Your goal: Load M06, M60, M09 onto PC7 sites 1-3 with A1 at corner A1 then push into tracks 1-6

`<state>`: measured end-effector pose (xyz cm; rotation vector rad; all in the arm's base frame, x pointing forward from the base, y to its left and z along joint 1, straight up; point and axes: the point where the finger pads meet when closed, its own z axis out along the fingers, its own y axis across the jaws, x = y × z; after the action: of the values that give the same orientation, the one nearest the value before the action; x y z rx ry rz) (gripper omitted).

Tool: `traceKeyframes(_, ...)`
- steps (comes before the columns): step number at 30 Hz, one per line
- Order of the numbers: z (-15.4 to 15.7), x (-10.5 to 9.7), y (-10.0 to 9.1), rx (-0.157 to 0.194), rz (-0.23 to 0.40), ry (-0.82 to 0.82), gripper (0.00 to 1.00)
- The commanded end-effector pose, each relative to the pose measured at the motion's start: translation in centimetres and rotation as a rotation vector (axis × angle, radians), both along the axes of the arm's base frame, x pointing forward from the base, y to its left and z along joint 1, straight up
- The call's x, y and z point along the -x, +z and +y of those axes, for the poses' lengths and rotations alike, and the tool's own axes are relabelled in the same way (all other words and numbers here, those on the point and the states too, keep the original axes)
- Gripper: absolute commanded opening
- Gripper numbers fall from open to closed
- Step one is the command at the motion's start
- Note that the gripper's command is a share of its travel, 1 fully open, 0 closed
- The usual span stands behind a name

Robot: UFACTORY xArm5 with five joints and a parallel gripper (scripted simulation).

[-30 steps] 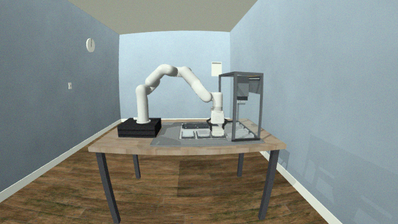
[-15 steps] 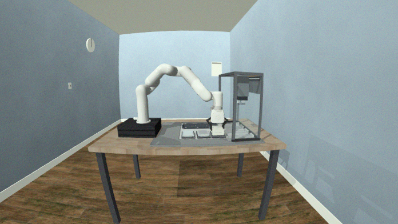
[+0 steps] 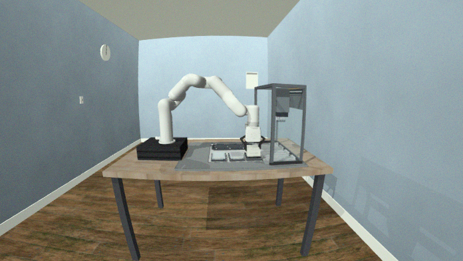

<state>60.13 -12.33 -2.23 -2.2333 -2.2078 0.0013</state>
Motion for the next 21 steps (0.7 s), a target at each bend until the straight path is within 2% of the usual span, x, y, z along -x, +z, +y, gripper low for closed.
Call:
traceKeyframes(1,0.0,-0.2,0.5,-0.005,-0.006,0.000,0.00)
traceKeyframes(13,0.0,-0.2,0.7,-0.005,-0.006,0.000,0.00)
traceKeyframes(21,0.0,-0.2,2.1,-0.005,-0.006,0.000,0.00)
